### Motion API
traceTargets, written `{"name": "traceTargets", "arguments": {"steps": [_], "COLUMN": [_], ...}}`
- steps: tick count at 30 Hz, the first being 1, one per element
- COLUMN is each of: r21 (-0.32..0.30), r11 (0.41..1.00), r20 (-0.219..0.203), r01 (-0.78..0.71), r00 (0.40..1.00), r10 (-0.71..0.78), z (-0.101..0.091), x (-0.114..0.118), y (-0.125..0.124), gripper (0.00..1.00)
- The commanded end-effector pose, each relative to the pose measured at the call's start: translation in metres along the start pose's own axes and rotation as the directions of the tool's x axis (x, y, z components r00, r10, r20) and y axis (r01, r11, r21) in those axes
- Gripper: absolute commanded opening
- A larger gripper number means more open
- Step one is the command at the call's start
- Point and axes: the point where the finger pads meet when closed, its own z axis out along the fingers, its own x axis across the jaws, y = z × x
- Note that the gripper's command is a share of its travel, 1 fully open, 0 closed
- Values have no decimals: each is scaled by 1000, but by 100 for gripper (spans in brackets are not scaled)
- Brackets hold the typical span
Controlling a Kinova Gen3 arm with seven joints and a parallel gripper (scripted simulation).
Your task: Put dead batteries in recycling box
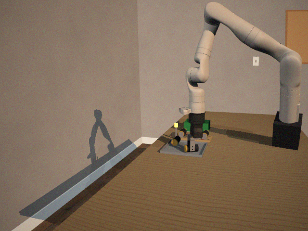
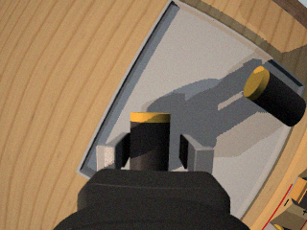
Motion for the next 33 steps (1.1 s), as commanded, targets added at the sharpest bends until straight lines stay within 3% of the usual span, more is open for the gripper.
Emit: {"name": "traceTargets", "arguments": {"steps": [1, 10, 11, 33], "r21": [-3, -3, -3, -3], "r11": [1000, 1000, 1000, 1000], "r20": [3, 3, 3, 3], "r01": [3, 3, 3, 3], "r00": [1000, 1000, 1000, 1000], "r10": [-3, -3, -3, -3], "z": [3, 3, 3, 3], "x": [-3, -3, -3, -3], "y": [1, 1, 1, 1], "gripper": [90, 90, 57, 57]}}
